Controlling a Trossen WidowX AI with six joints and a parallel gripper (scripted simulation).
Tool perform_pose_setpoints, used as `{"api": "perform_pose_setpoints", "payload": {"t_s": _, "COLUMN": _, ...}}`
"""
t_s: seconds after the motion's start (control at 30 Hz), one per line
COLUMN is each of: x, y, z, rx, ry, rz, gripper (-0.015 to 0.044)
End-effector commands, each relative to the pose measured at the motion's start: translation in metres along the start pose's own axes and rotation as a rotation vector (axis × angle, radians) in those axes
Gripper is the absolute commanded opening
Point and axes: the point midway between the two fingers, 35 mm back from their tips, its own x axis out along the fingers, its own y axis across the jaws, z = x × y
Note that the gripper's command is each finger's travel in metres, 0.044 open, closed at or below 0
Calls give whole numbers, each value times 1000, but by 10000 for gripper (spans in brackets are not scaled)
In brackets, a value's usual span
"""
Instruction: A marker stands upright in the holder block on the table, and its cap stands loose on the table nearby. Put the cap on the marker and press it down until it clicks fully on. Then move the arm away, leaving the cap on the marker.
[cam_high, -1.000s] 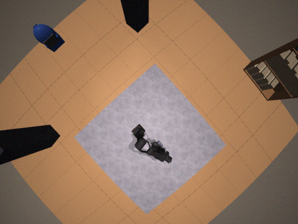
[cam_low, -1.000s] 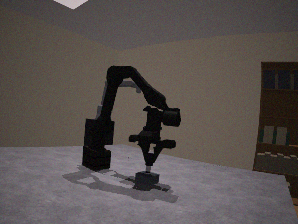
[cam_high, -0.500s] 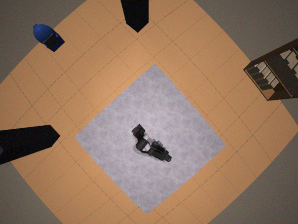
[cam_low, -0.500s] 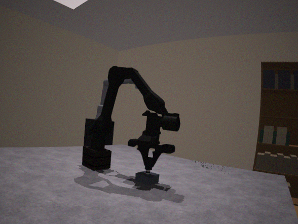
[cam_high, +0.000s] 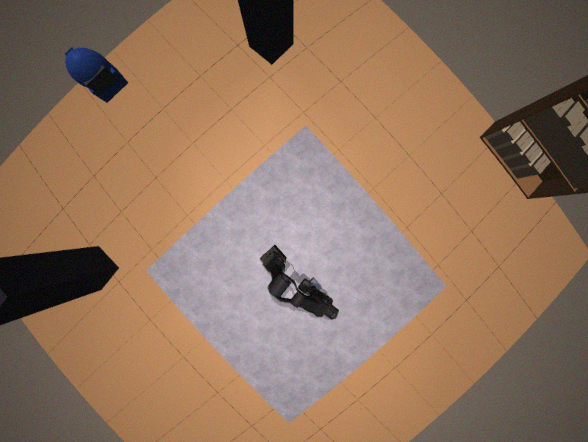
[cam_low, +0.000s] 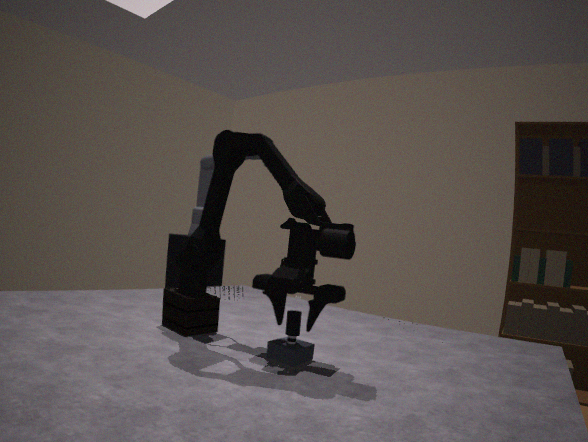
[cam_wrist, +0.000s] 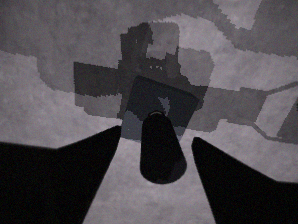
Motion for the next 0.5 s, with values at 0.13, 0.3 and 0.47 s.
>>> {"api": "perform_pose_setpoints", "payload": {"t_s": 0.13, "x": -12, "y": 2, "z": 0, "rx": 0, "ry": 0, "rz": 0, "gripper": 440}}
{"api": "perform_pose_setpoints", "payload": {"t_s": 0.3, "x": -75, "y": 0, "z": 0, "rx": 0, "ry": 0, "rz": 0, "gripper": 440}}
{"api": "perform_pose_setpoints", "payload": {"t_s": 0.47, "x": -75, "y": 0, "z": 0, "rx": -66, "ry": 0, "rz": 0, "gripper": 387}}
